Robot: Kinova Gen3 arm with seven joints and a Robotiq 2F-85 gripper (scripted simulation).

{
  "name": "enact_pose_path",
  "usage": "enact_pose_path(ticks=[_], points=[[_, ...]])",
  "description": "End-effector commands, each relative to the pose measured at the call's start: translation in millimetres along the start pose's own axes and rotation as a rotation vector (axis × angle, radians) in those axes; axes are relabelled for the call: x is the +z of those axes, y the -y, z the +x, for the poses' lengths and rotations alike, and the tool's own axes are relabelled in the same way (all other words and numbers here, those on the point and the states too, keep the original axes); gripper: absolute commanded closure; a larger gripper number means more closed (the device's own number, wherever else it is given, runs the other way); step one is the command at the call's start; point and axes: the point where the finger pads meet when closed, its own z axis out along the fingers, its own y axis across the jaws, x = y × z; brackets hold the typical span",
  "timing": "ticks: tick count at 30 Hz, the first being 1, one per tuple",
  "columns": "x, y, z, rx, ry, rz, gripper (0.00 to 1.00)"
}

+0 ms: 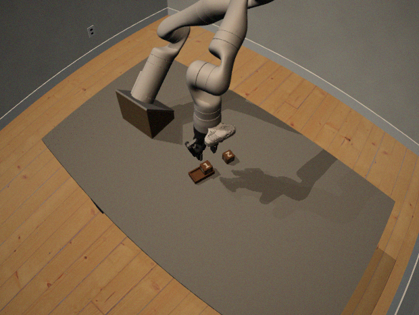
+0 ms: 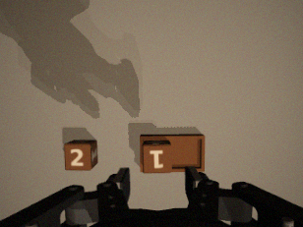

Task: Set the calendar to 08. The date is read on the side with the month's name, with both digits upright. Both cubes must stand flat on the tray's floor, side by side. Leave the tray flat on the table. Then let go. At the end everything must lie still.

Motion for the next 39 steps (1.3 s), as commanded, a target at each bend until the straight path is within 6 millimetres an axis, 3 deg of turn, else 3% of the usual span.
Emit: enact_pose_path(ticks=[1,39], points=[[-0.7,-0.2,0.4,0.0,-0.002,0.0,0.52],[8.1,-0.2,0.5,0.0,-0.002,0.0,0.52]])
